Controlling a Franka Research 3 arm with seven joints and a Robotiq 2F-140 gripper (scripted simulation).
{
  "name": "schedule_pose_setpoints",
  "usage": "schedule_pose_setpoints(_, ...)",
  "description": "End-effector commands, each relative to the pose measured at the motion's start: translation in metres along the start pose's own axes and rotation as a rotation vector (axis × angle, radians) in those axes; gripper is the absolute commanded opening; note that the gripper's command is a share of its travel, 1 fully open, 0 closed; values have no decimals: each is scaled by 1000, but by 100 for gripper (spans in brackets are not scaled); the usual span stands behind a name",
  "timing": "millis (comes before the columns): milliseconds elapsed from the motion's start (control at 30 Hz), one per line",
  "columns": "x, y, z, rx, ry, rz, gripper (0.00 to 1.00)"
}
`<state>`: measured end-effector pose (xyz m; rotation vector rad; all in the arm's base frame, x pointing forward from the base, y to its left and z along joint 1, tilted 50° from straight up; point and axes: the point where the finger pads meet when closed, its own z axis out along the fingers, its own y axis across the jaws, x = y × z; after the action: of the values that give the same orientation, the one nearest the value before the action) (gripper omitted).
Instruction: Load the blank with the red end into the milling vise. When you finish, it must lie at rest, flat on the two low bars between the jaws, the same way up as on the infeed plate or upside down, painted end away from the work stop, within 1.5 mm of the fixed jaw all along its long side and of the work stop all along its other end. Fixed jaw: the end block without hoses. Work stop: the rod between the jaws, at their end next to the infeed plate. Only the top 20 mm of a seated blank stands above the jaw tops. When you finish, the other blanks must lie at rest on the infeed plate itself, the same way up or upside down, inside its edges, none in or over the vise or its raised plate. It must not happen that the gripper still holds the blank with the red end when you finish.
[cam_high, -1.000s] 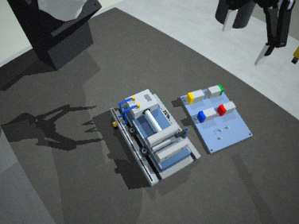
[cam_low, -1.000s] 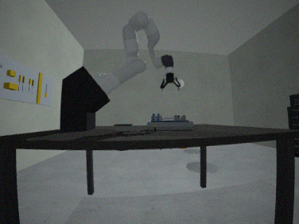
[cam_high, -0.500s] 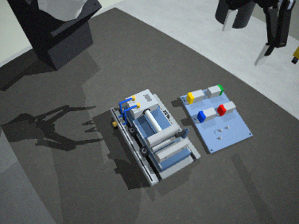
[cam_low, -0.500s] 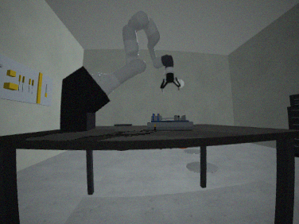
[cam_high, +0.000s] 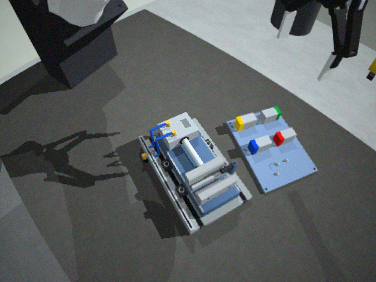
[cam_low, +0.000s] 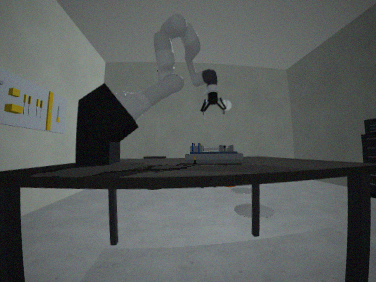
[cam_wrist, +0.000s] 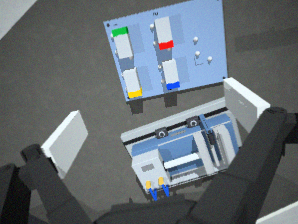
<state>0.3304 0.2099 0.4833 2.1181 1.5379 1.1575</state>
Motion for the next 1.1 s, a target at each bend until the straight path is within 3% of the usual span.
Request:
schedule_pose_setpoints(0,1,-5,0,1,2,6,100)
schedule_pose_setpoints(333,1,-5,0,1,2,6,100)
schedule_pose_setpoints(500,1,1,-1,-1,3,-230,100)
schedule_pose_setpoints(1067,0,1,-1,-1,3,-250,100)
